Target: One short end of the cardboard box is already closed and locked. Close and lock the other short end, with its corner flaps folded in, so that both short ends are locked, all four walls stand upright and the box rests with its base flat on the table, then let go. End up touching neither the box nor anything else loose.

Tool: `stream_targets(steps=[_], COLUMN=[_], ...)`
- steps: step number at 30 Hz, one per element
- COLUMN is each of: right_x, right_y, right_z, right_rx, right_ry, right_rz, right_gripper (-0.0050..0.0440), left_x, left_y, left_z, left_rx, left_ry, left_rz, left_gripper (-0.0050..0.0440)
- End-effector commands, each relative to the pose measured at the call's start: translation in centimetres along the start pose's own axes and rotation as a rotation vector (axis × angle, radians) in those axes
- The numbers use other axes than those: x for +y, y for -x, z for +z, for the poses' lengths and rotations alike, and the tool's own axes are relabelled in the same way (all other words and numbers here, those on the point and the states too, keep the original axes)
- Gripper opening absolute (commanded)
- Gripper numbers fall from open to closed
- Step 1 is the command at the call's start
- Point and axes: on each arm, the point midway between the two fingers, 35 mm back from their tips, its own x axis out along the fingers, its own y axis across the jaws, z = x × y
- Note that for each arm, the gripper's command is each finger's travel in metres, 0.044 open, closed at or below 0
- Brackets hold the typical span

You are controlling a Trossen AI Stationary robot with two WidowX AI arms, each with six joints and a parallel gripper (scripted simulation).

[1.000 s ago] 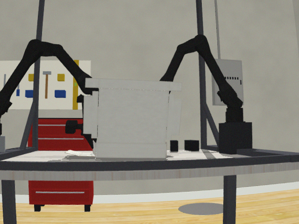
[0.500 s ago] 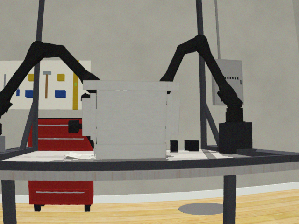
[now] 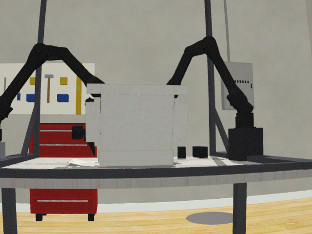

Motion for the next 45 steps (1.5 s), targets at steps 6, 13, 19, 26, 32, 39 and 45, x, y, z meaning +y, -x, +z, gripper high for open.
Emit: stream_targets(steps=[6,13,19,26,32,39,45], right_x=[0.5,0.6,0.6,0.6,0.6,-2.4,-6.0], right_y=[1.1,2.5,4.5,4.8,4.8,5.1,5.3], right_z=[0.3,0.3,0.4,0.4,0.4,-2.5,-5.4], right_rx=[0.006,0.011,0.017,0.018,0.018,0.129,0.250], right_ry=[-0.021,-0.044,-0.073,-0.077,-0.077,-0.087,-0.098], right_rz=[0.019,0.008,-0.006,-0.008,-0.008,0.007,0.011], right_gripper=[0.0151,0.0151,0.0151,0.0151,0.0151,0.0000,0.0000], left_x=[0.2,0.2,0.2,0.2,0.2,0.2,0.2], left_y=[0.5,0.5,0.5,0.5,0.5,0.5,0.5], left_z=[-0.6,-0.6,-0.6,-0.6,-0.6,-0.6,-0.6], left_rx=[0.018,0.018,0.018,0.018,0.018,0.018,0.018], left_ry=[0.001,0.001,0.001,0.001,0.001,0.001,0.001], left_rz=[0.008,0.008,0.008,0.008,0.008,0.008,0.008], left_gripper=[0.0000,0.0000,0.0000,0.0000,0.0000,0.0000,0.0000])
